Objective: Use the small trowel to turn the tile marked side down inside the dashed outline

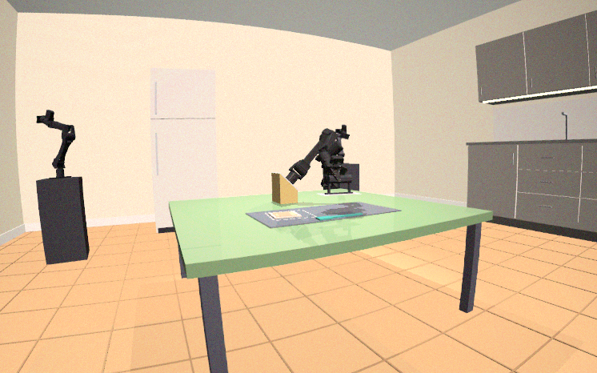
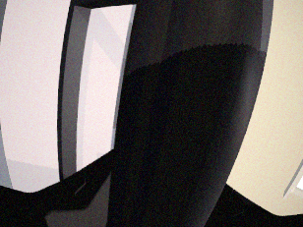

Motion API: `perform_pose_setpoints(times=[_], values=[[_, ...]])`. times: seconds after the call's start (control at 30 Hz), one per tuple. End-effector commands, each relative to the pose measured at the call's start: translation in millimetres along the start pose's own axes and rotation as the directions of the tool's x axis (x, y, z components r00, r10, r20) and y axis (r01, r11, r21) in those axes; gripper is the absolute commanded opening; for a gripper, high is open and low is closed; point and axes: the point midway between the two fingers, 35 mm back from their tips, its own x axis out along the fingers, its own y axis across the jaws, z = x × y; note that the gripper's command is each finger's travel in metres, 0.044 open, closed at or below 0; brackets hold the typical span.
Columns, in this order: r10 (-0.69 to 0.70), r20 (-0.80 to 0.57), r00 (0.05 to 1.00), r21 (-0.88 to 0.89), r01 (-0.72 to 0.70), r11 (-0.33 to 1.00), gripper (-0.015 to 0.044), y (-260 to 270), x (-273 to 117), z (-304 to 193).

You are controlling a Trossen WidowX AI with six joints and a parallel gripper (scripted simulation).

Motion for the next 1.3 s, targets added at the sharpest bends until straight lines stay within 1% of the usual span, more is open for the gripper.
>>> perform_pose_setpoints(times=[0.0,0.3,0.57,0.7,1.27], values=[[-0.017,0.006,1.000,-0.009,0.017,1.000,0.0000,8.2,-5.8,16.0],[-0.021,0.052,0.998,-0.042,0.024,0.999,0.0000,47.2,-22.7,57.8],[-0.027,0.103,0.994,-0.058,0.034,0.998,0.0000,81.2,-41.3,83.8],[-0.028,0.108,0.994,-0.059,0.034,0.998,0.0000,84.7,-42.2,85.6],[-0.027,0.108,0.994,-0.058,0.033,0.998,0.0000,104.7,-23.3,86.1]])
